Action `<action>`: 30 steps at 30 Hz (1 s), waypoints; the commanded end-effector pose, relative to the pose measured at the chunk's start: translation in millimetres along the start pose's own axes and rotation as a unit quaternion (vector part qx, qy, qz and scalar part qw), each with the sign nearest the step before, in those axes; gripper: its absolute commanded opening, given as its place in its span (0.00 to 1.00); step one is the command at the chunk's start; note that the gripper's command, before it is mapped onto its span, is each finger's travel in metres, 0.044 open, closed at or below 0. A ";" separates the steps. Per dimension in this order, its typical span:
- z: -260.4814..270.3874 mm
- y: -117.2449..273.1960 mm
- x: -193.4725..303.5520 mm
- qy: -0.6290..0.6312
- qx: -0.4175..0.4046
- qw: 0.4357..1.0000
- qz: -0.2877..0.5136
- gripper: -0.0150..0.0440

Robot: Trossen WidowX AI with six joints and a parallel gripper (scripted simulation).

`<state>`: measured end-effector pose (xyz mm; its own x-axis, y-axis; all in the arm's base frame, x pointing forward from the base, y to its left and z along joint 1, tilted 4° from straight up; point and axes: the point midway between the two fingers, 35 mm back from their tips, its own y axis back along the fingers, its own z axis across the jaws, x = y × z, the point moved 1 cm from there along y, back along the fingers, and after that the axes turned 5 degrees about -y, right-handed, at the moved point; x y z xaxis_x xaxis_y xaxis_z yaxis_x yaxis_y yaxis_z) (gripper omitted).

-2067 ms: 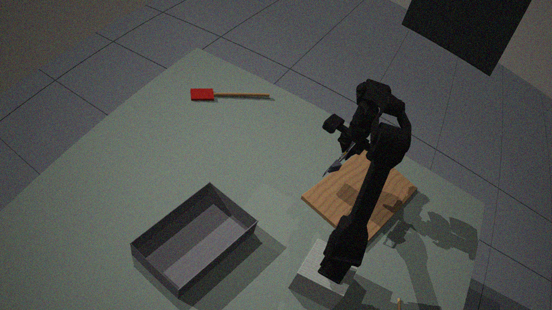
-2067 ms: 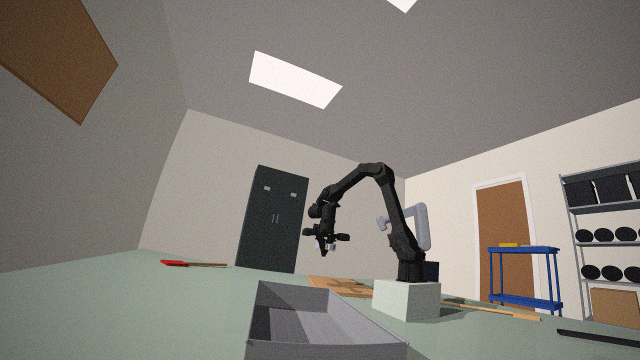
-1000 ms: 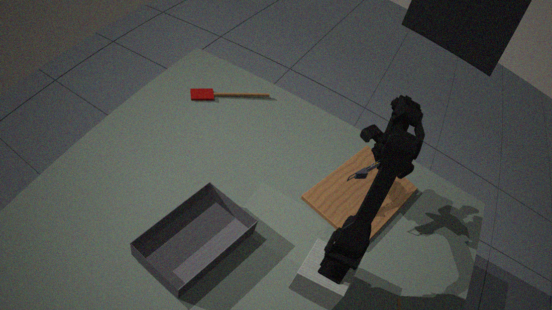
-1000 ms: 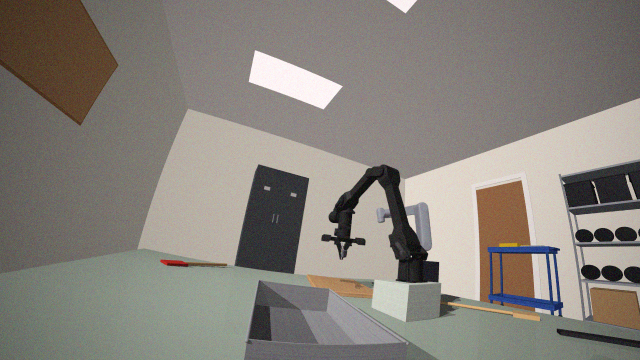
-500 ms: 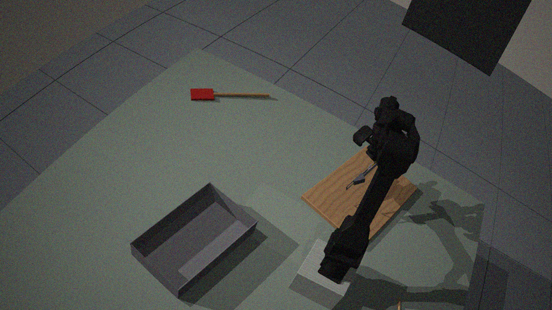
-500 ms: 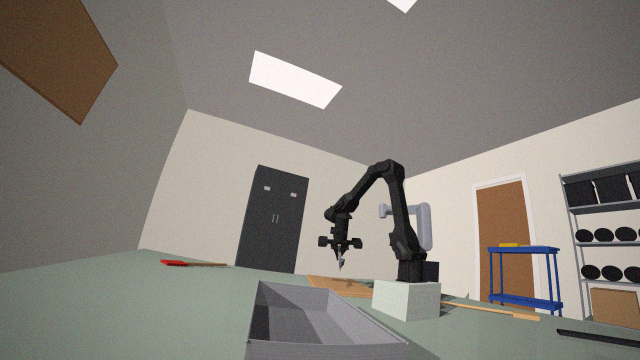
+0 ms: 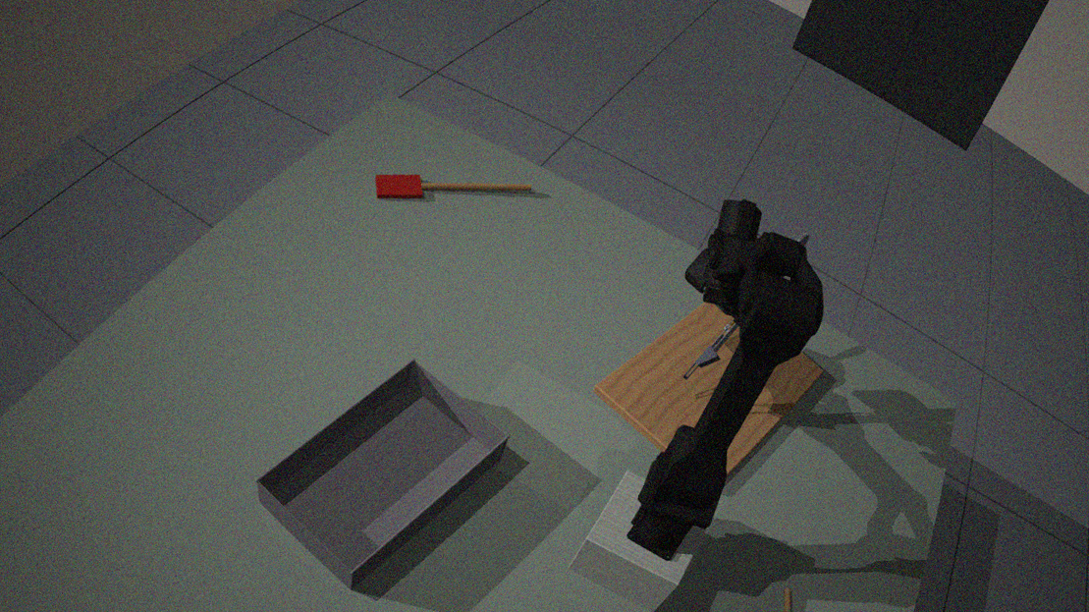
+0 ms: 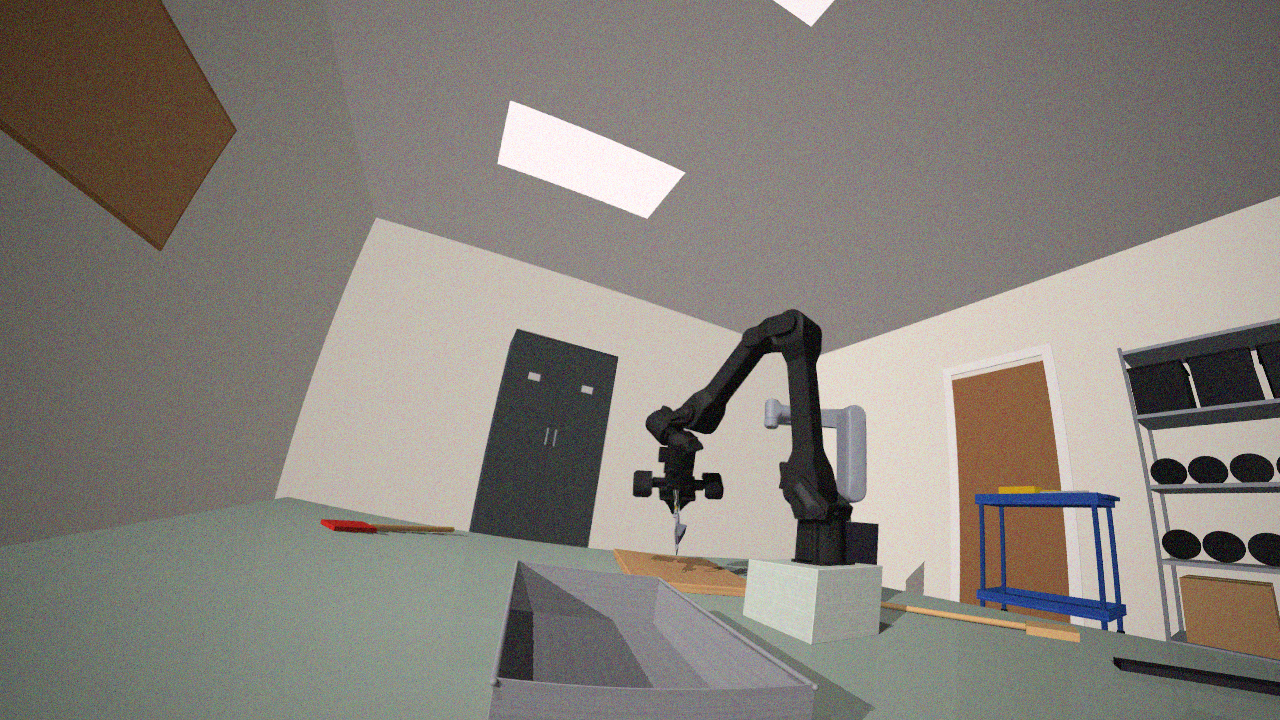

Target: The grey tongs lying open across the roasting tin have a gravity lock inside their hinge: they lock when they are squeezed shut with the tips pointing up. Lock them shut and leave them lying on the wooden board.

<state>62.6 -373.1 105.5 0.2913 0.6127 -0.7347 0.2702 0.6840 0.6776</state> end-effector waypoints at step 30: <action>-21.0 49.8 8.2 -0.067 -0.001 0.972 -0.223 0.00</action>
<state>60.0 -326.1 129.8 0.2630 0.2102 -0.9416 0.3892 0.8699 0.3029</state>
